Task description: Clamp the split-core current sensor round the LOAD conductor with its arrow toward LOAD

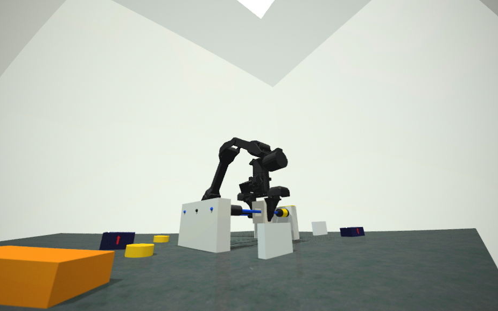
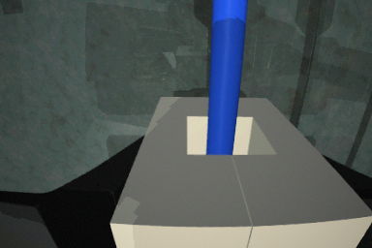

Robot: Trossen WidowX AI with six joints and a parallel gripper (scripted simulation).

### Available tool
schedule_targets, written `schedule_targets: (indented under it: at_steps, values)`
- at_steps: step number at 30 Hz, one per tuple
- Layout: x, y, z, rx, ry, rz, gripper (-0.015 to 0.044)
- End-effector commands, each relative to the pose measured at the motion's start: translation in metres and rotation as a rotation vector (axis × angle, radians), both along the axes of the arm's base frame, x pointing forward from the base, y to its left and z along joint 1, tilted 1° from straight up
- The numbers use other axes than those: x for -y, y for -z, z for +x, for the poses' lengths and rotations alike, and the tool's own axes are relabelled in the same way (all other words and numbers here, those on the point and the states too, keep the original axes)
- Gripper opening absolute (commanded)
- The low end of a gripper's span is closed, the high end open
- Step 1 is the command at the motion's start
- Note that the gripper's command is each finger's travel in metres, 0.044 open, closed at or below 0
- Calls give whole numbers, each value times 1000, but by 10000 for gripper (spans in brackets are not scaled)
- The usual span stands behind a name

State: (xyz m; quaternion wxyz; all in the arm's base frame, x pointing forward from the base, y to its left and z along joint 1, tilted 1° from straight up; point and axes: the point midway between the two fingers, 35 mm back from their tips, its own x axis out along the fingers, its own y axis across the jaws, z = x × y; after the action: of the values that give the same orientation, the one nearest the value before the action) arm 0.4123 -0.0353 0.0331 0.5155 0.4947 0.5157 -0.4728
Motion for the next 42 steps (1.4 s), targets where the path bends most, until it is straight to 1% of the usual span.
schedule_targets:
  at_steps: [1, 17, 34, 42]
  values:
    - [1, -7, 1, 15, 5, -3, 0]
    - [0, -4, 1, 8, 0, -1, 0]
    - [0, -6, 1, 13, 1, -1, 440]
    - [0, -4, 1, 8, 0, -1, 230]
